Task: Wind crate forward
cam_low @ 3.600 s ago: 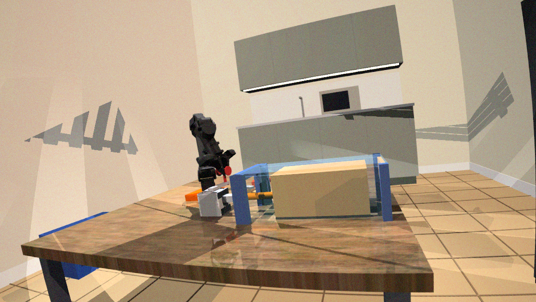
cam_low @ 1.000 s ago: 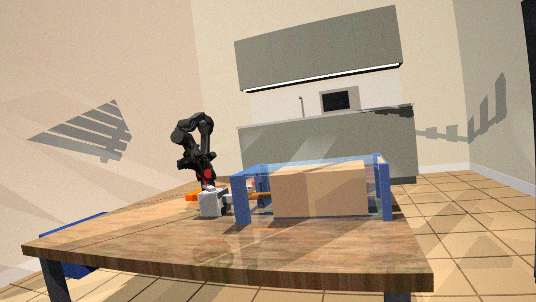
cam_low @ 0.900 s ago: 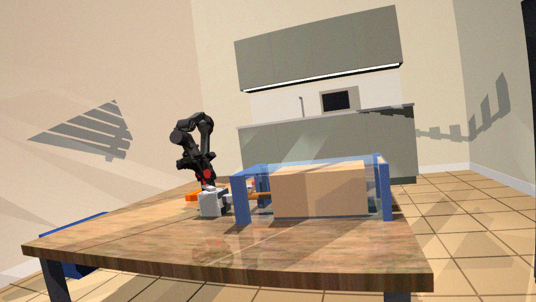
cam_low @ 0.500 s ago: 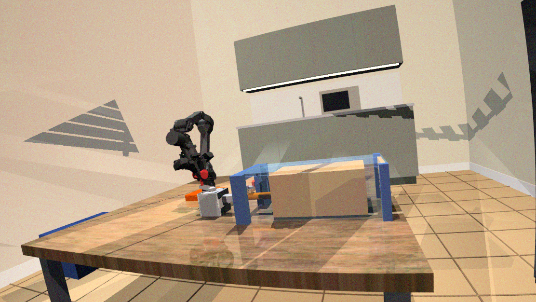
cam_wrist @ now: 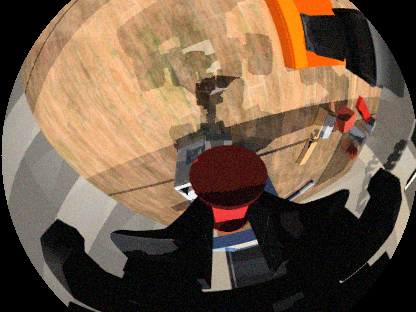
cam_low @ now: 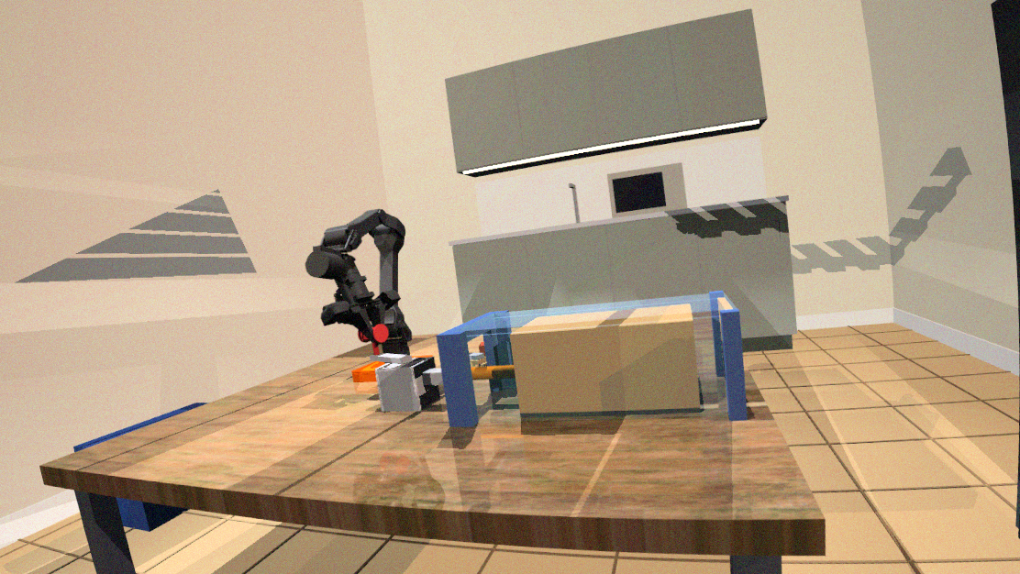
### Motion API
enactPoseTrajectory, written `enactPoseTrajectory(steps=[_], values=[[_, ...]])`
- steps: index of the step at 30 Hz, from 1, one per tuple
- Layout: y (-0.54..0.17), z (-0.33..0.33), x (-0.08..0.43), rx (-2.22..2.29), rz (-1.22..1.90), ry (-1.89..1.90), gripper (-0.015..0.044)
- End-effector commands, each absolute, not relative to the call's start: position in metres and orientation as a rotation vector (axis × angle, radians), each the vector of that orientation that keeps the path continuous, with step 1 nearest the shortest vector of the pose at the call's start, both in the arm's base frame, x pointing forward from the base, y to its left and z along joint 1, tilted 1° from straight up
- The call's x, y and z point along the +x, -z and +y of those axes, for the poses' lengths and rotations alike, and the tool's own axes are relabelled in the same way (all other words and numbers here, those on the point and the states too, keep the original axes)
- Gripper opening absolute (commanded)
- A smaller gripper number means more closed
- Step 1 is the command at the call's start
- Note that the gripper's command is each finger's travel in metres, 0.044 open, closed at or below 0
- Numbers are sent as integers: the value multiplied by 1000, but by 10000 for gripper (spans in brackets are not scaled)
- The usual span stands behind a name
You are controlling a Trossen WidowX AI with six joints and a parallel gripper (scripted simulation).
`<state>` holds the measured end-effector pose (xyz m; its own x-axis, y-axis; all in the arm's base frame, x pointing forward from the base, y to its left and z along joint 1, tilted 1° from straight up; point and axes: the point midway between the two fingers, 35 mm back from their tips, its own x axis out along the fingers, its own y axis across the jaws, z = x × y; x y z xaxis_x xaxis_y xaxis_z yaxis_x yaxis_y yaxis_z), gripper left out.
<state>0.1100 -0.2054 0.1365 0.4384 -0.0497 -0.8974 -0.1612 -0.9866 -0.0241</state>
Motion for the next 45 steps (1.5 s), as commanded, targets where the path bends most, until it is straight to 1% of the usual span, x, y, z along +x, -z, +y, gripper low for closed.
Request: enactPoseTrajectory(steps=[1,38,45], values=[[-134,-219,107,-2579,210,-1630,0],[-135,-259,111,-2582,212,-1631,0],[-135,-282,120,-2583,214,-1630,0]])
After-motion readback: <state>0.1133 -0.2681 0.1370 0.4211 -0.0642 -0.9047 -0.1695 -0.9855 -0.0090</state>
